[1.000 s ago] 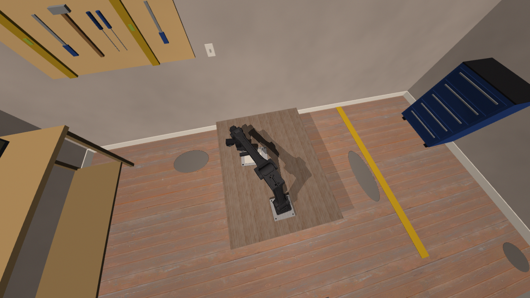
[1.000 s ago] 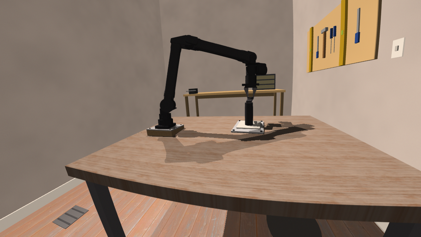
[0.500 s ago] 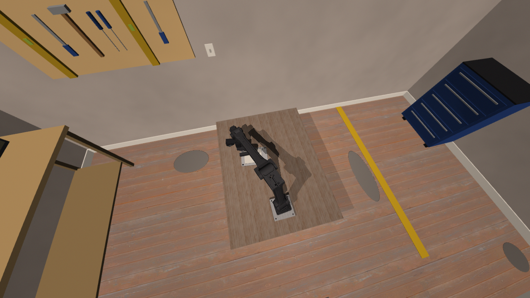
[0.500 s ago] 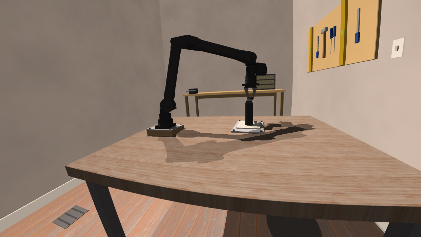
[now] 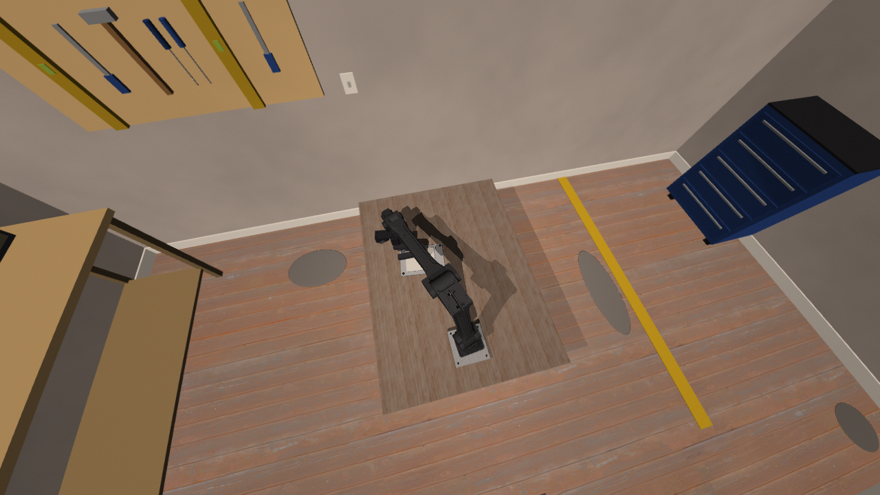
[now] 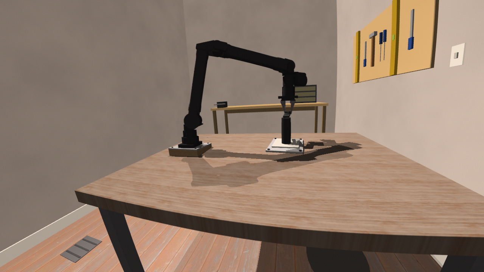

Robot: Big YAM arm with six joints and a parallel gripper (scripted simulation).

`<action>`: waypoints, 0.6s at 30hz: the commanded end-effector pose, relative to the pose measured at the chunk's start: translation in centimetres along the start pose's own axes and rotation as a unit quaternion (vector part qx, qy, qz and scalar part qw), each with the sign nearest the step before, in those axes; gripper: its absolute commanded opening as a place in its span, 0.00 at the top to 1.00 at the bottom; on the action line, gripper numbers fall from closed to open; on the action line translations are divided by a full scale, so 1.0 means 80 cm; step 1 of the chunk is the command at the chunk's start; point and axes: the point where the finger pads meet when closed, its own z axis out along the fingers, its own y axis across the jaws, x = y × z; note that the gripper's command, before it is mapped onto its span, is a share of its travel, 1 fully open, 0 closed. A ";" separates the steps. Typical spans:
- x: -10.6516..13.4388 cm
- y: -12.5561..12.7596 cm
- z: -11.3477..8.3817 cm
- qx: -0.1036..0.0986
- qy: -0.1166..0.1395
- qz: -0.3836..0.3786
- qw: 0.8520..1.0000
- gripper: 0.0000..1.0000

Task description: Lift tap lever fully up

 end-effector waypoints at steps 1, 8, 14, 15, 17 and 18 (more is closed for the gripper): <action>0.007 -0.018 -0.074 0.038 -0.018 0.001 0.999 1.00; 0.015 -0.017 -0.085 0.038 -0.018 0.001 0.999 1.00; 0.023 -0.016 -0.093 0.038 -0.017 0.001 0.999 1.00; 0.024 -0.016 -0.094 0.038 -0.017 0.001 0.999 1.00; 0.026 -0.016 -0.096 0.038 -0.017 0.001 0.999 1.00; 0.026 -0.016 -0.096 0.039 -0.017 0.001 0.999 1.00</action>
